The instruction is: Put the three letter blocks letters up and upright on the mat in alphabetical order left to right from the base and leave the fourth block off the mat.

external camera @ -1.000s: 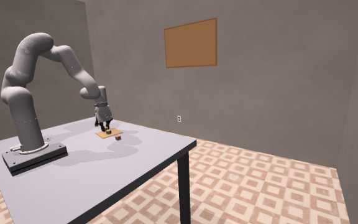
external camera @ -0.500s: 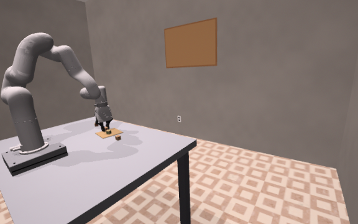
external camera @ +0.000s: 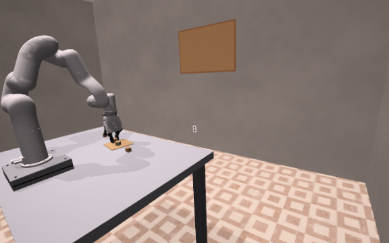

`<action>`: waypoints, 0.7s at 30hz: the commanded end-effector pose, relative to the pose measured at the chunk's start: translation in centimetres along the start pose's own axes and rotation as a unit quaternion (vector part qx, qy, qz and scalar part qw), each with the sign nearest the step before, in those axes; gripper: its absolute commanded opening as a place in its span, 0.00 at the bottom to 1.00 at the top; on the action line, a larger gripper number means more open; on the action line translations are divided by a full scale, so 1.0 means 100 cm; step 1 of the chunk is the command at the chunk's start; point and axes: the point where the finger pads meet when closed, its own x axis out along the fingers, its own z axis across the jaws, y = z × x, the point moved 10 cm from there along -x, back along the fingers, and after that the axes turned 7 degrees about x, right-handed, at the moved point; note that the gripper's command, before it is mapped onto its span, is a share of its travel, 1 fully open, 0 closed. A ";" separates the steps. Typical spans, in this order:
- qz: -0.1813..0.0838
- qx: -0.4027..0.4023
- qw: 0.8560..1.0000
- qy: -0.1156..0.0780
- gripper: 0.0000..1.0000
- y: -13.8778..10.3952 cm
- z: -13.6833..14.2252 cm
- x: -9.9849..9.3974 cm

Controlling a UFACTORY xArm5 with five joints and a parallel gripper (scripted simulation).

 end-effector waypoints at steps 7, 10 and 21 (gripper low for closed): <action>0.000 0.000 1.000 -0.002 0.21 0.000 0.001 0.001; 0.000 0.000 1.000 -0.002 0.21 -0.001 0.001 0.002; 0.000 0.000 1.000 -0.002 0.21 -0.001 0.001 0.002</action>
